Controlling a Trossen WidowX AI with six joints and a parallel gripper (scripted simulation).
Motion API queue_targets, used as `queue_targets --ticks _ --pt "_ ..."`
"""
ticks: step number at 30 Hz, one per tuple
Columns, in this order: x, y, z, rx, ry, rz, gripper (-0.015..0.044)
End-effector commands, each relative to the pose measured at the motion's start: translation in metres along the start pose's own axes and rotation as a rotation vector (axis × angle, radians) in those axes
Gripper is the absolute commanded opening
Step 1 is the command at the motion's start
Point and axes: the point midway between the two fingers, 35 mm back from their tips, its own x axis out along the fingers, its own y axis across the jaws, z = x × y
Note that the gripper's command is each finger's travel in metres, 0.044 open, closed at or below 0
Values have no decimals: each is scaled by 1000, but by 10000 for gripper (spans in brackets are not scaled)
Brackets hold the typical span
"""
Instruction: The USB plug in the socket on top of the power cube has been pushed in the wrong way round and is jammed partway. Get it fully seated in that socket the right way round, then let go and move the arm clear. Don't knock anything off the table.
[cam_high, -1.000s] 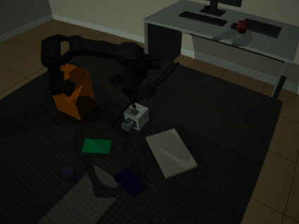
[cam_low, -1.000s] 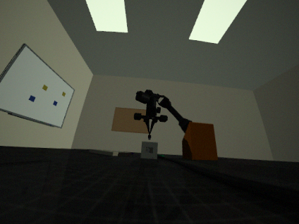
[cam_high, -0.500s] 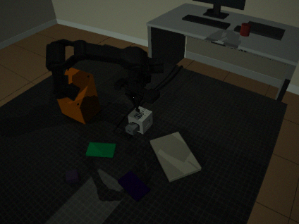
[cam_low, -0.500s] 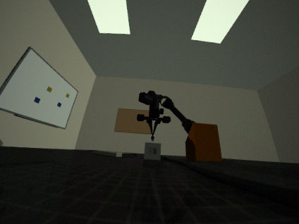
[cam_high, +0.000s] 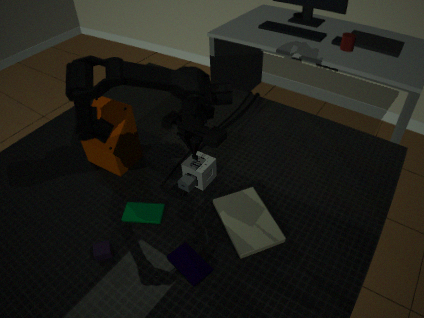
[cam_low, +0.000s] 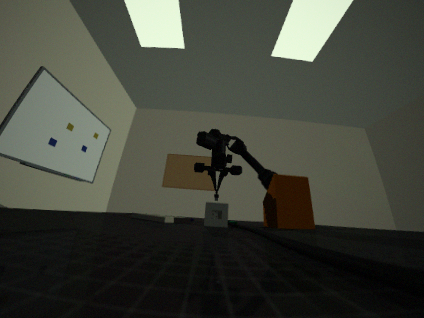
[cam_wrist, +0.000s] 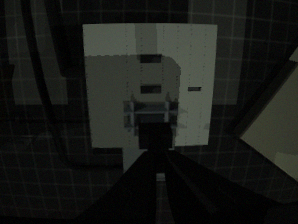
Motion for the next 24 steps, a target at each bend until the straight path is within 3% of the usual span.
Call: queue_targets --ticks 1,24 --pt "1 0 -1 2 8 -1 0" --pt "4 0 -2 4 23 -2 0"
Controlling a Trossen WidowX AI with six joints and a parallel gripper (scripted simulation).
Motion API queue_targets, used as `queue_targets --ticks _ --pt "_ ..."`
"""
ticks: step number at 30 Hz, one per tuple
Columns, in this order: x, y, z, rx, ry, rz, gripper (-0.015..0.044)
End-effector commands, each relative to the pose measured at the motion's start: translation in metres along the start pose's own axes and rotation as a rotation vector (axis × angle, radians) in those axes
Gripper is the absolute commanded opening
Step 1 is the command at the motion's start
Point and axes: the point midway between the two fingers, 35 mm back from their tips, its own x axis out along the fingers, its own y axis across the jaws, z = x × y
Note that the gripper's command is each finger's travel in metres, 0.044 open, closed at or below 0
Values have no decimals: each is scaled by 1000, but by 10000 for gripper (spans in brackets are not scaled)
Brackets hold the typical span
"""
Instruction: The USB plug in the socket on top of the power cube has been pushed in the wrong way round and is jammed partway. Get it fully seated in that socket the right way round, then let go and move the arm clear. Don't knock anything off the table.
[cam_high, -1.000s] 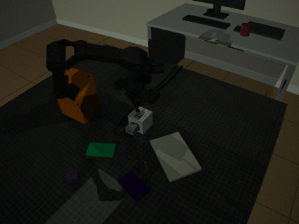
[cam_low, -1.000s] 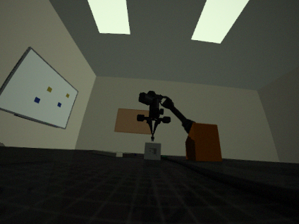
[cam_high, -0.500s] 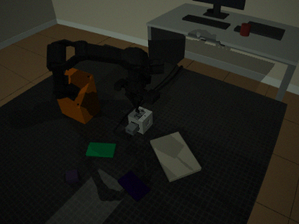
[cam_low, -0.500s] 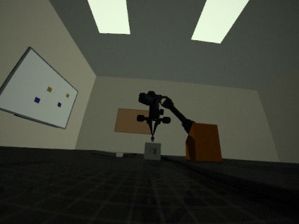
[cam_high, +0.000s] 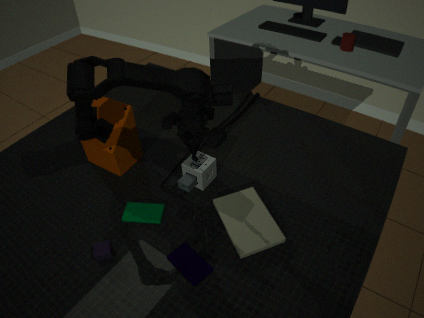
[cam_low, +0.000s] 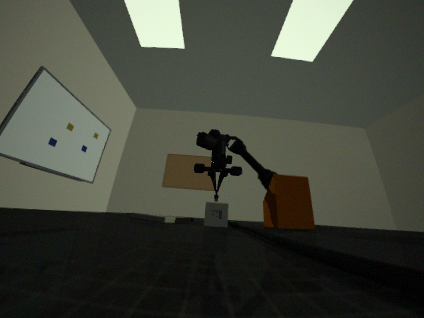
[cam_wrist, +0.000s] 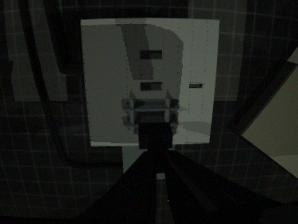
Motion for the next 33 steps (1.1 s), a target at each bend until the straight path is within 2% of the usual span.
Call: queue_targets --ticks 1,33 --pt "1 0 -1 2 7 -1 0" --pt "5 0 -1 2 9 -2 0"
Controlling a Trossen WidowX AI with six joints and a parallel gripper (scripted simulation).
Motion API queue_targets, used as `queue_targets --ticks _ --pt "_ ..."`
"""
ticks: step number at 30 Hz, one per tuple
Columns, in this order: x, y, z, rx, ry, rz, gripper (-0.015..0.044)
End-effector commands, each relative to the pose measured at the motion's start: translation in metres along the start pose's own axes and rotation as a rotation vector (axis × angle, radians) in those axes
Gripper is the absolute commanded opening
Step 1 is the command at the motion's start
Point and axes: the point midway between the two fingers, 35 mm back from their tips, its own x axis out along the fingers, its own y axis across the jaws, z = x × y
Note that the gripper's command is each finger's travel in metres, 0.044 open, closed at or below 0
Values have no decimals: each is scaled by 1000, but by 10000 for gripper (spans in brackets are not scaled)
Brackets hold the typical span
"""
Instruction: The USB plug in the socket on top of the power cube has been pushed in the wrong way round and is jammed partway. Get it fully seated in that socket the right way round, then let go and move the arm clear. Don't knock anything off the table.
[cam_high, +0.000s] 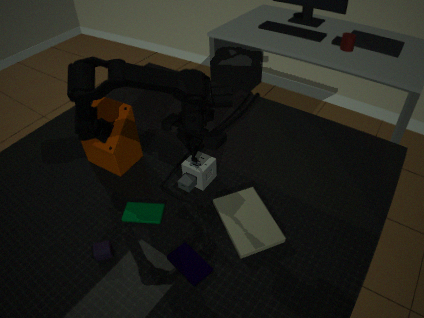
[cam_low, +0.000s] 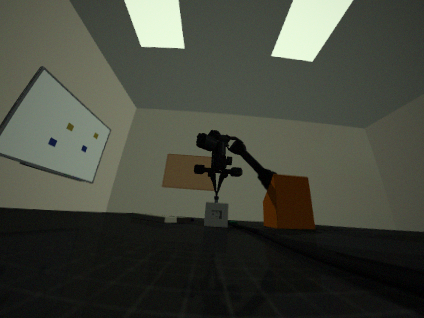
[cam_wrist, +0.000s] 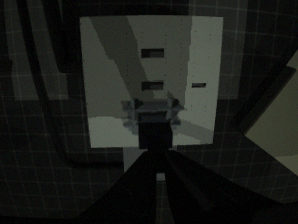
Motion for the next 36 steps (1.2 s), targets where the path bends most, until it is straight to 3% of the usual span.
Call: queue_targets --ticks 1,36 --pt "1 0 0 -1 3 -4 0" --pt "5 -1 0 -1 3 -4 0"
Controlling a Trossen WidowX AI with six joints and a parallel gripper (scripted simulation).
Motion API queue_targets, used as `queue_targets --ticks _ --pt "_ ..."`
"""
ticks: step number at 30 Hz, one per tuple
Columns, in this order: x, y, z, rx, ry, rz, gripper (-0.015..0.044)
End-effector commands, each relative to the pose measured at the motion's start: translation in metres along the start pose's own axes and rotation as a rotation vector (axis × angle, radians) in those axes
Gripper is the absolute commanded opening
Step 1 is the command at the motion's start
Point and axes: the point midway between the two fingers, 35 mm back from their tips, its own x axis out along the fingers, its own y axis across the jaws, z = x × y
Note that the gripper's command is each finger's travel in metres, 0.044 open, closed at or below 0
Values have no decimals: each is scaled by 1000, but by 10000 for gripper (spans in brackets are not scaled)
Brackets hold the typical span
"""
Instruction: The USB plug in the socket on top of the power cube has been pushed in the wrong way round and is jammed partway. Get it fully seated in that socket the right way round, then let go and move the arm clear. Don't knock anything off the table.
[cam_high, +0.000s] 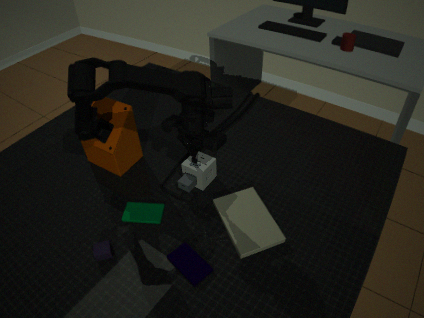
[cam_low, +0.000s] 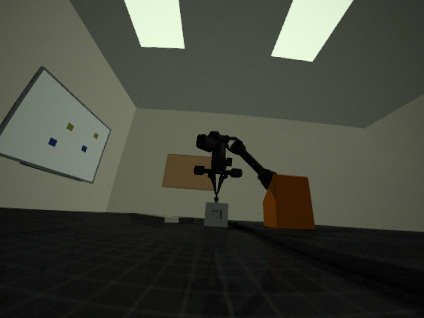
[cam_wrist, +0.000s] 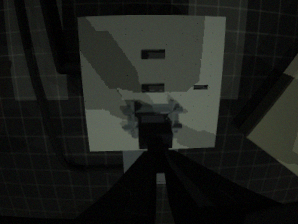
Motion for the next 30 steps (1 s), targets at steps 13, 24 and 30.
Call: queue_targets --ticks 13,24,30 --pt "2 0 0 -3 3 -4 0" --pt "3 0 0 -3 3 -4 0" --pt "4 -1 0 -3 3 -4 0"
